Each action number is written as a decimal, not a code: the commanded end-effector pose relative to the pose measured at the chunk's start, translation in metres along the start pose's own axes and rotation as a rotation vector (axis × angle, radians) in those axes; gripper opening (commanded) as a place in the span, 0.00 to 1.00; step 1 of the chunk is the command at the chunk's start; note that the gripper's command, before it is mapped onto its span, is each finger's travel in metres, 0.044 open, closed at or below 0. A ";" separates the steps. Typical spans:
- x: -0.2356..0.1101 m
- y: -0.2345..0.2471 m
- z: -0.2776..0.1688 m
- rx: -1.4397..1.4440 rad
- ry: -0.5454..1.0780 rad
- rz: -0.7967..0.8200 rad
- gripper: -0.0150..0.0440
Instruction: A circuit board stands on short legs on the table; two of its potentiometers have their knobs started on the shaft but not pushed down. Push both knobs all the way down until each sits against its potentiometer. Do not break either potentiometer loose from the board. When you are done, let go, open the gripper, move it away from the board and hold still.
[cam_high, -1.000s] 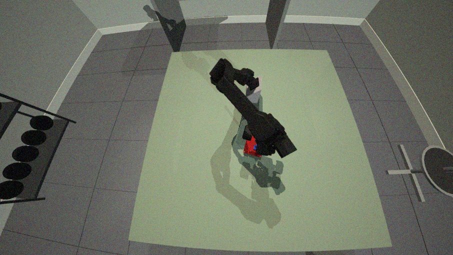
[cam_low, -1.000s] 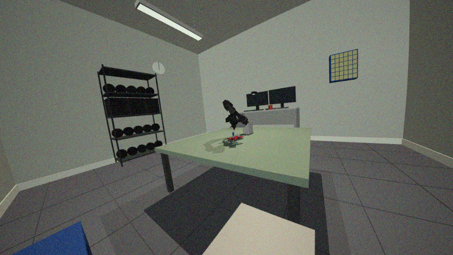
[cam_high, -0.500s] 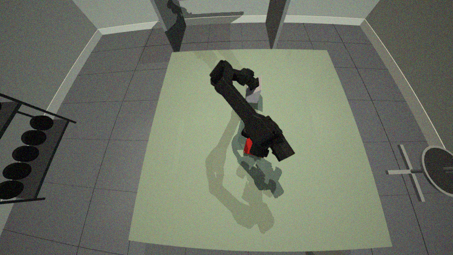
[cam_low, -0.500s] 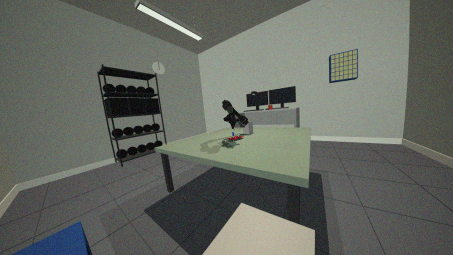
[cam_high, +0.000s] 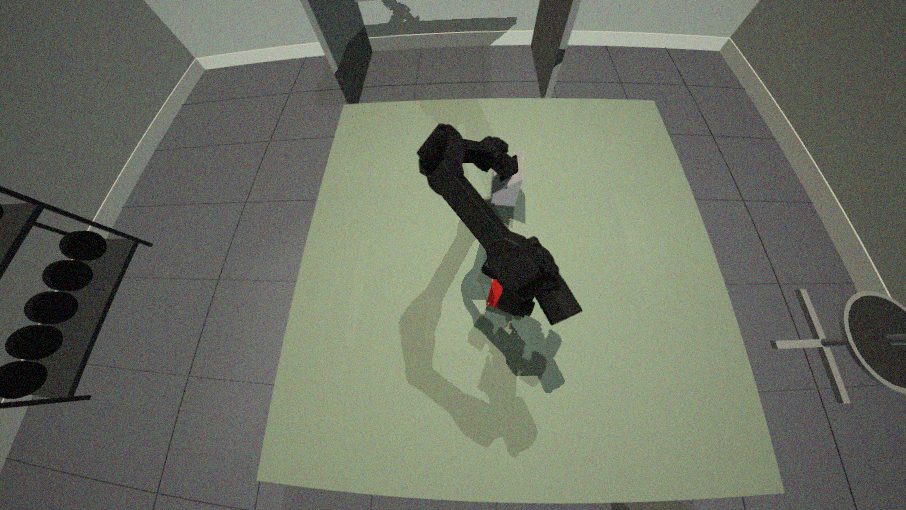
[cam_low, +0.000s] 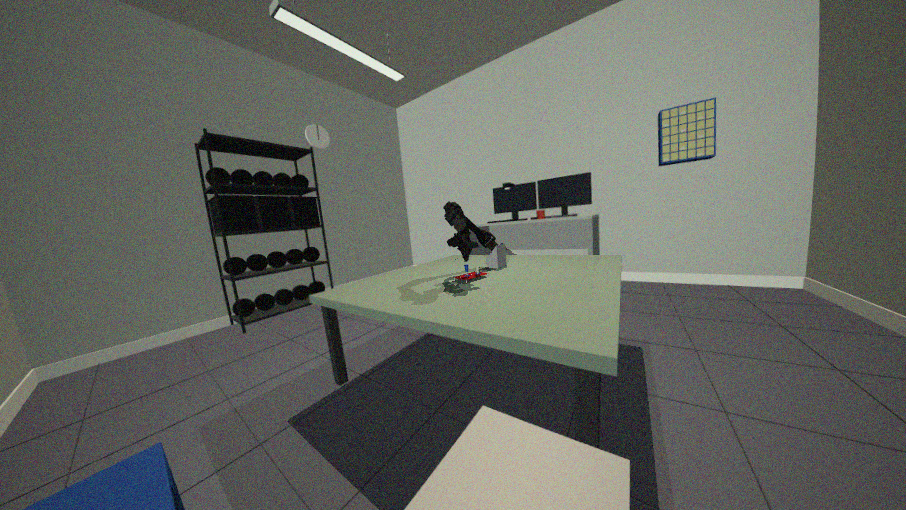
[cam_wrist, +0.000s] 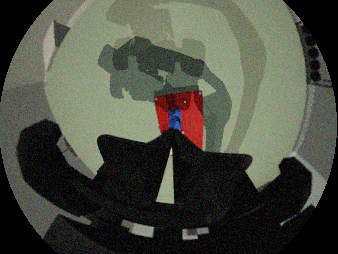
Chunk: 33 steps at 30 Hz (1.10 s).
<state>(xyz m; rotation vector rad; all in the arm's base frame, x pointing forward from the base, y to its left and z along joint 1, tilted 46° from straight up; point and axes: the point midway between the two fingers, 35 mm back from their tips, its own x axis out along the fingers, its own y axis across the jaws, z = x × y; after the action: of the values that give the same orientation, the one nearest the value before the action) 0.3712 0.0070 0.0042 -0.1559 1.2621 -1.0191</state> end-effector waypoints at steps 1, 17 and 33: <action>0.008 -0.002 -0.001 -0.006 -0.001 -0.008 0.25; 0.013 -0.002 -0.001 -0.006 -0.002 -0.009 0.25; 0.017 -0.002 -0.001 -0.006 -0.002 -0.009 0.25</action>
<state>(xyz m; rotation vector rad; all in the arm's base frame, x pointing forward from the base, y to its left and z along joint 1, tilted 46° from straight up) 0.3692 -0.0040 -0.0061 -0.1583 1.2650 -1.0220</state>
